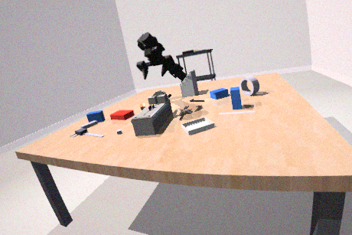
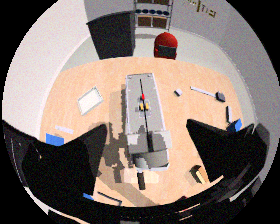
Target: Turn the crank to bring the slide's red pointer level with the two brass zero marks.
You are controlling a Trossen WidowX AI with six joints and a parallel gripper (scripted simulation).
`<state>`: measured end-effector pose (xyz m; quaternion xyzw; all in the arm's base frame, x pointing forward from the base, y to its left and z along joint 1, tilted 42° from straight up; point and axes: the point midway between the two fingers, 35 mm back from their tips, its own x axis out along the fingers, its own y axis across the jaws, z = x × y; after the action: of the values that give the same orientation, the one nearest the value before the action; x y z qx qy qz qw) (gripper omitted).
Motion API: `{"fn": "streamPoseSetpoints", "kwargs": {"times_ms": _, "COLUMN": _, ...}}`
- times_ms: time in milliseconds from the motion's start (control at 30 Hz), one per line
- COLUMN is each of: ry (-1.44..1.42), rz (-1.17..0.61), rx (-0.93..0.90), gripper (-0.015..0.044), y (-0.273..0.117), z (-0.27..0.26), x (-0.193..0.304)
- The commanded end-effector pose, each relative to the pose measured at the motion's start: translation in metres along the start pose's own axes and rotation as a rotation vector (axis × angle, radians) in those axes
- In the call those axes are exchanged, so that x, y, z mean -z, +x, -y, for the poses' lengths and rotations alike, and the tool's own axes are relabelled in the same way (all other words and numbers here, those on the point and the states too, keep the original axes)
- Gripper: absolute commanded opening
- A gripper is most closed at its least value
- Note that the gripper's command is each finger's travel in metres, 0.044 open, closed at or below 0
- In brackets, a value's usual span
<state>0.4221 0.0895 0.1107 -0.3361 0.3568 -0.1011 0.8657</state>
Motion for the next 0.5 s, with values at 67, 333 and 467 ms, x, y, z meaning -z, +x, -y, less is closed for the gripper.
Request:
{"fn": "streamPoseSetpoints", "kwargs": {"times_ms": 67, "ry": 0.010, "rz": -0.006, "rx": 0.010, "gripper": 0.0440, "y": 0.024, "z": 0.007, "x": -0.020}}
{"fn": "streamPoseSetpoints", "kwargs": {"times_ms": 333, "ry": 0.002, "rz": -0.006, "rx": 0.016, "gripper": 0.0440, "y": 0.055, "z": 0.009, "x": 0.002}}
{"fn": "streamPoseSetpoints", "kwargs": {"times_ms": 467, "ry": 0.010, "rz": -0.006, "rx": 0.014, "gripper": 0.0440, "y": 0.069, "z": 0.009, "x": 0.017}}
